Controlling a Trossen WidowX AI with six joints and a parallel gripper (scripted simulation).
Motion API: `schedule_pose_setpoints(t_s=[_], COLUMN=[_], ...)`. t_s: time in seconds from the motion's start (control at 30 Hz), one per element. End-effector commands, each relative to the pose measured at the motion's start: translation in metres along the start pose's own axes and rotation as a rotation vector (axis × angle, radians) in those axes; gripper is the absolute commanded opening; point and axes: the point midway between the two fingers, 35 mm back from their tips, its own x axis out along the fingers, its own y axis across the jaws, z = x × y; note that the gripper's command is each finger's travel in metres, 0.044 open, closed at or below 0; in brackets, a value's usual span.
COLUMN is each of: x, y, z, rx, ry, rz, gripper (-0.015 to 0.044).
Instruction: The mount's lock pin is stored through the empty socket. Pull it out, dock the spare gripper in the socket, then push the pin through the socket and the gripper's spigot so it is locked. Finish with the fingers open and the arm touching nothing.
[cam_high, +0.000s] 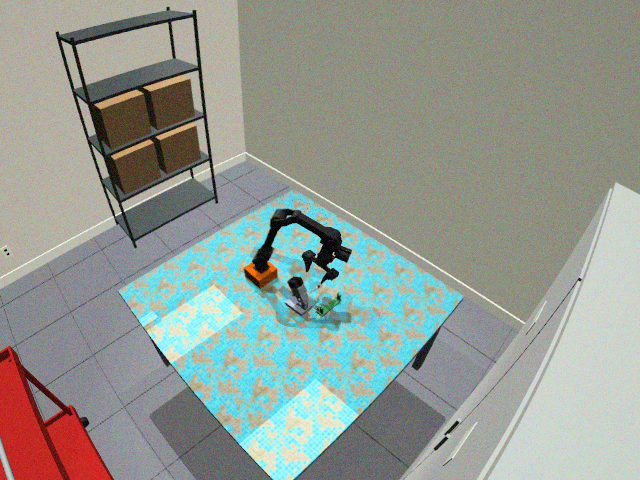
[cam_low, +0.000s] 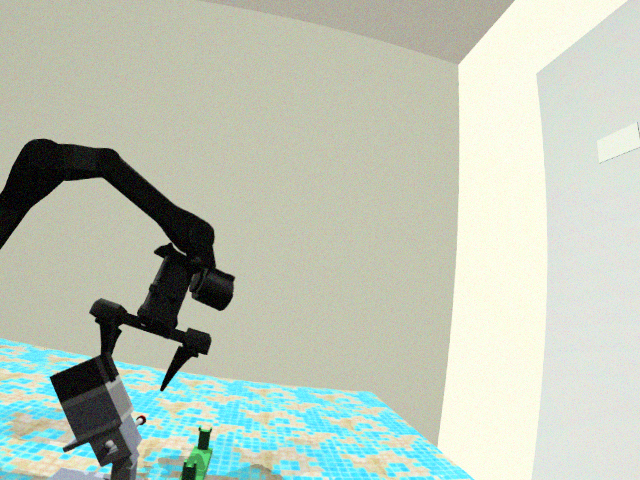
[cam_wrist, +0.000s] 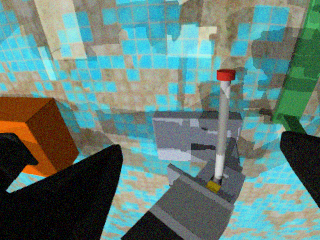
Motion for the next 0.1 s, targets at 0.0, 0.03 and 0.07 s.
schedule_pose_setpoints(t_s=[0.0, 0.03, 0.07], x=[0.0001, 0.0001, 0.0001], y=[-0.0002, -0.0002, -0.0002], z=[0.0001, 0.0001, 0.0001], rx=[-0.003, -0.003, -0.003], ry=[-0.001, -0.001, -0.001], rz=[-0.001, -0.001, -0.001], gripper=[0.044, 0.044, 0.044])
